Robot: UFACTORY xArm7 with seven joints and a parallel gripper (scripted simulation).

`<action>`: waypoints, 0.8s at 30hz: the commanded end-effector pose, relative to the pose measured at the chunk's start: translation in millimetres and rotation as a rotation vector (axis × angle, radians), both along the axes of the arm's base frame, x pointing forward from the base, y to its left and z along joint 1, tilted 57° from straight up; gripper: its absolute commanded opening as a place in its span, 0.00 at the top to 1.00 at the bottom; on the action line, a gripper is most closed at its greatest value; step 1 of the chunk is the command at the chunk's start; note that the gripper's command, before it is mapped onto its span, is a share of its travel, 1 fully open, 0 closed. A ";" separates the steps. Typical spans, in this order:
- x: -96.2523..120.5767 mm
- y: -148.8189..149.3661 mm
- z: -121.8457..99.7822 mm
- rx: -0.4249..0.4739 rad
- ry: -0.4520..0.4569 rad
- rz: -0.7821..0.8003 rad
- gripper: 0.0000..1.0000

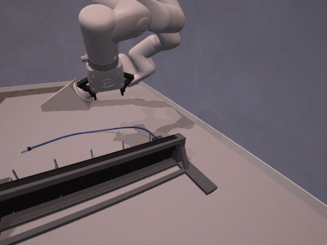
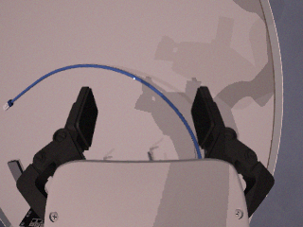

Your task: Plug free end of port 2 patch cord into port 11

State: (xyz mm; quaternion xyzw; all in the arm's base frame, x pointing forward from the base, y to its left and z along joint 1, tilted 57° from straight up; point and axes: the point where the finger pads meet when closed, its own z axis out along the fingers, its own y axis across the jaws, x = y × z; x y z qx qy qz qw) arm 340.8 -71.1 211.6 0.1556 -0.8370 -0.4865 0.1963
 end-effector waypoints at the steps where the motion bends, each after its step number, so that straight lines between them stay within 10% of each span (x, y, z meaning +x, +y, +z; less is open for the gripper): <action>1: 0.1 -1.7 0.5 -0.002 -0.002 -0.004 0.00; 18: 0.2 -2.0 -0.3 -0.003 0.000 -0.007 0.00; 24: 5.1 -17.5 -44.2 -0.036 0.105 -0.185 0.00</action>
